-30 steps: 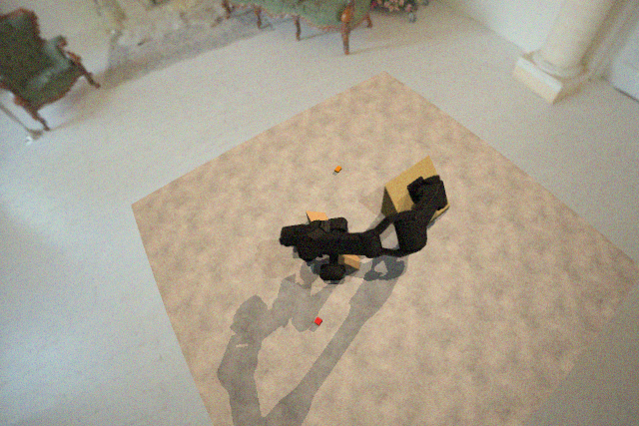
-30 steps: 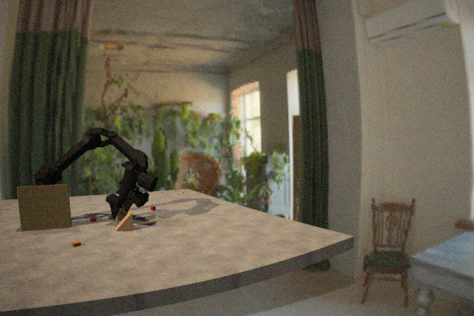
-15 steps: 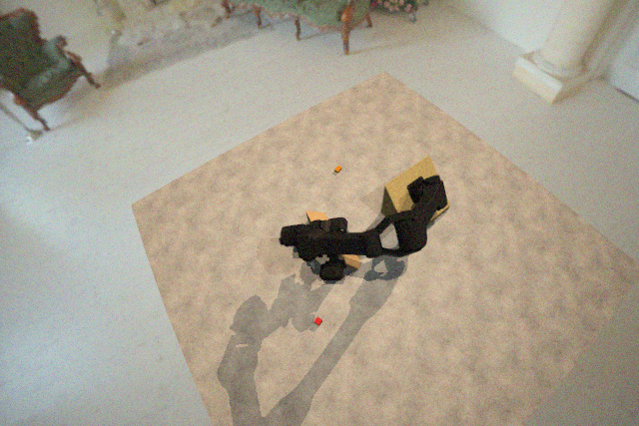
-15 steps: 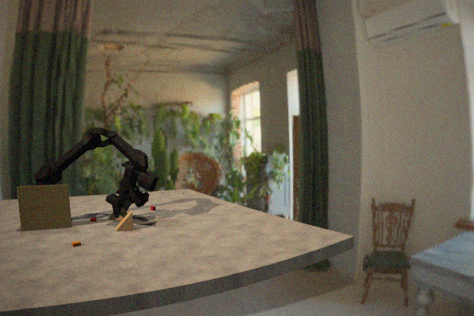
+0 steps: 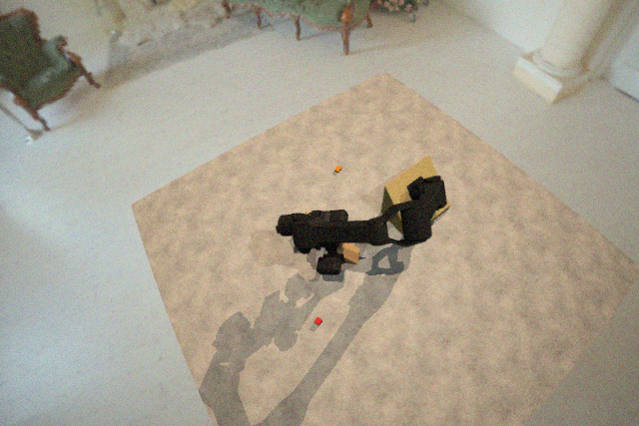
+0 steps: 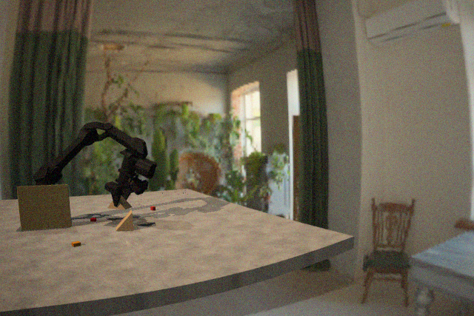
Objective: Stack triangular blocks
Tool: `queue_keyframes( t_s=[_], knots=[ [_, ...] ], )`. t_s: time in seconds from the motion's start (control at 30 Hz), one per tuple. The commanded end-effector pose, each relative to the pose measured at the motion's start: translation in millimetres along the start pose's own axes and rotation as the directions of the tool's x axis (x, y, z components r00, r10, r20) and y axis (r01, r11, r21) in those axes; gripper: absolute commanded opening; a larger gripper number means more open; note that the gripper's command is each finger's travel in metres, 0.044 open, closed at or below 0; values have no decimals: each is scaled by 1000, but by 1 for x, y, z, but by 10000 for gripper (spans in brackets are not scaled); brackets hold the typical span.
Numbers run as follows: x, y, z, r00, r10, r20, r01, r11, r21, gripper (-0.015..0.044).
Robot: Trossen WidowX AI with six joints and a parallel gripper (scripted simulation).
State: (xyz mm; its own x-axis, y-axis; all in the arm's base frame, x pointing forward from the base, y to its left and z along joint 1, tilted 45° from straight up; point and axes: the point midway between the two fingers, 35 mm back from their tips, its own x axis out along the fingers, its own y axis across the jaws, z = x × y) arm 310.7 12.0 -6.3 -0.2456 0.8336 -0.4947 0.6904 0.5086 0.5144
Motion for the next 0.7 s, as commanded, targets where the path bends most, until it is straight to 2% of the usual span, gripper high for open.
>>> queue_keyframes(
  t_s=[0.0,0.23,0.47,0.67],
  knots=[
    [-22,0,-9,1000,2,20,-2,1000,2,0],
    [-49,-2,-23,999,9,40,-9,1000,20,0],
    [-47,-2,-21,999,13,41,-14,1000,23,0],
    [-45,-4,-22,992,16,124,-10,999,-51,0]
  ],
)
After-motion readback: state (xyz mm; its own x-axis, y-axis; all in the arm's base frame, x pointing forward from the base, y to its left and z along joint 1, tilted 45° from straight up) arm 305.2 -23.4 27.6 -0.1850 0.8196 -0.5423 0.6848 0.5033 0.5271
